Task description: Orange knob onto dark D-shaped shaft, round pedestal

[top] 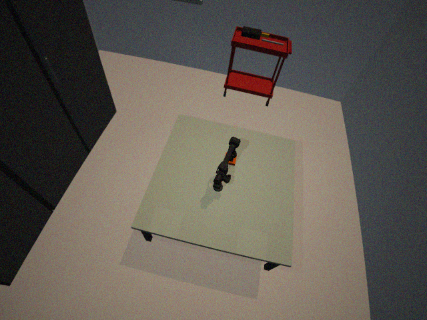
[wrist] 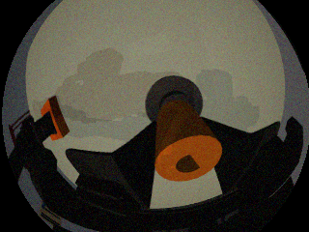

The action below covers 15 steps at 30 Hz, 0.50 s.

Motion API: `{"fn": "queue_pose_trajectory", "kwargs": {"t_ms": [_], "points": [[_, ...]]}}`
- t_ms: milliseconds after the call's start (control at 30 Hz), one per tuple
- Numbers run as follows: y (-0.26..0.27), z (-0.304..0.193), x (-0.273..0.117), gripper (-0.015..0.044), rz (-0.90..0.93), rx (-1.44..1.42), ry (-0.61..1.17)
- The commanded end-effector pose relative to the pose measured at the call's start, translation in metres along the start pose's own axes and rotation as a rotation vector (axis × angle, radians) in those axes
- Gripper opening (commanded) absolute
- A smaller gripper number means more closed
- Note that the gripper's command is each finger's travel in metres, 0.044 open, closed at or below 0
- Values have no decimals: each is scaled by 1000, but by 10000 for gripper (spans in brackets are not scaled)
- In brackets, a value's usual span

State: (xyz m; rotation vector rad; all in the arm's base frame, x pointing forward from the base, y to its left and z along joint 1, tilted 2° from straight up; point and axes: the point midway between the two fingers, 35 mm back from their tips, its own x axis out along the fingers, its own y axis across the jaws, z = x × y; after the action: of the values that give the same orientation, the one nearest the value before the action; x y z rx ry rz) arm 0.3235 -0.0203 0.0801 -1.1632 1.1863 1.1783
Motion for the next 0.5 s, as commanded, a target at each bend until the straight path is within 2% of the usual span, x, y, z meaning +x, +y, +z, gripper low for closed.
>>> {"fn": "queue_pose_trajectory", "kwargs": {"t_ms": [0,467], "points": [[-2,-1,-2,0,-8,652,-2],[-7,0,-5,0,-7,1556,-7]]}}
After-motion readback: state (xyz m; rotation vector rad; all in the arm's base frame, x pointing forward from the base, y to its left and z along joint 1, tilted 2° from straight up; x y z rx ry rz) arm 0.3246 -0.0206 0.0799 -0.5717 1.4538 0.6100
